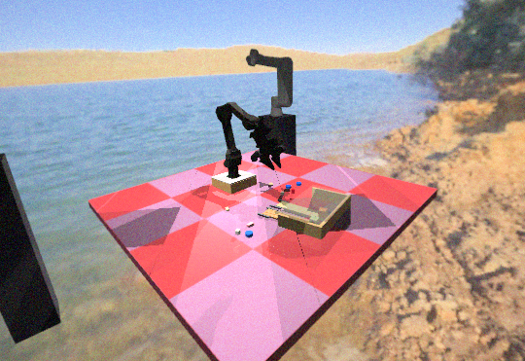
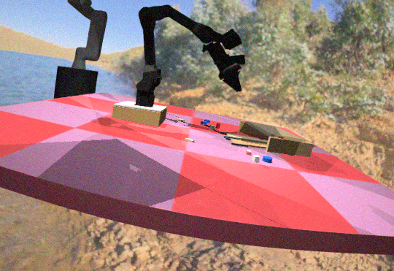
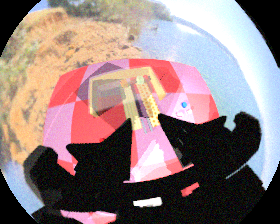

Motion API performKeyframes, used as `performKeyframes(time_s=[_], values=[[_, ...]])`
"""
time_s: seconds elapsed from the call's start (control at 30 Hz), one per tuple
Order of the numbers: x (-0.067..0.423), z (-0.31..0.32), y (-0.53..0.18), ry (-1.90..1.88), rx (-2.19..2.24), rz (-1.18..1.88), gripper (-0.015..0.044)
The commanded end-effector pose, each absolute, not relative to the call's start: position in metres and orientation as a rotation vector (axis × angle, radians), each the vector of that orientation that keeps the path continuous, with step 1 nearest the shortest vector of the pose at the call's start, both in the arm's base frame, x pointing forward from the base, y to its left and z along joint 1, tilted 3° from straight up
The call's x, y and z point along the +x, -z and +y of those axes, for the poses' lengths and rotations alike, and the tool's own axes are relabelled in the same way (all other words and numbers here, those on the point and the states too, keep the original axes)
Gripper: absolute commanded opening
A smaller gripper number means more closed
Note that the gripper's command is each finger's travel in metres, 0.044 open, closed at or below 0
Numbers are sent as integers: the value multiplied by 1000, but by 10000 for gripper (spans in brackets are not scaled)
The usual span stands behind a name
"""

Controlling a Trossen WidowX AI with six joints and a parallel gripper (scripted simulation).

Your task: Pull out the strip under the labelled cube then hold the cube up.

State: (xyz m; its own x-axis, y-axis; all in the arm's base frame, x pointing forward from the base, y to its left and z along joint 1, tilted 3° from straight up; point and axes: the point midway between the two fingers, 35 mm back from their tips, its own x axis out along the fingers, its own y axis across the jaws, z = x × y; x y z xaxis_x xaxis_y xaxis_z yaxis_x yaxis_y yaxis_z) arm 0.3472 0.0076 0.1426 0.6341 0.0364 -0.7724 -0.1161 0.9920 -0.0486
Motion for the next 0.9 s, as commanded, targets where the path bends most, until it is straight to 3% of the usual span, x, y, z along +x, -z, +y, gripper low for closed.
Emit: performKeyframes(time_s=[0.0, 0.13, 0.43, 0.87], values=[[369, -11, -121, -95, -150, 1074, 85], [385, -29, -100, -122, -183, 1239, 0], [403, -67, -44, -232, -207, 1573, 0], [403, -69, -36, -235, -207, 1580, 0]])
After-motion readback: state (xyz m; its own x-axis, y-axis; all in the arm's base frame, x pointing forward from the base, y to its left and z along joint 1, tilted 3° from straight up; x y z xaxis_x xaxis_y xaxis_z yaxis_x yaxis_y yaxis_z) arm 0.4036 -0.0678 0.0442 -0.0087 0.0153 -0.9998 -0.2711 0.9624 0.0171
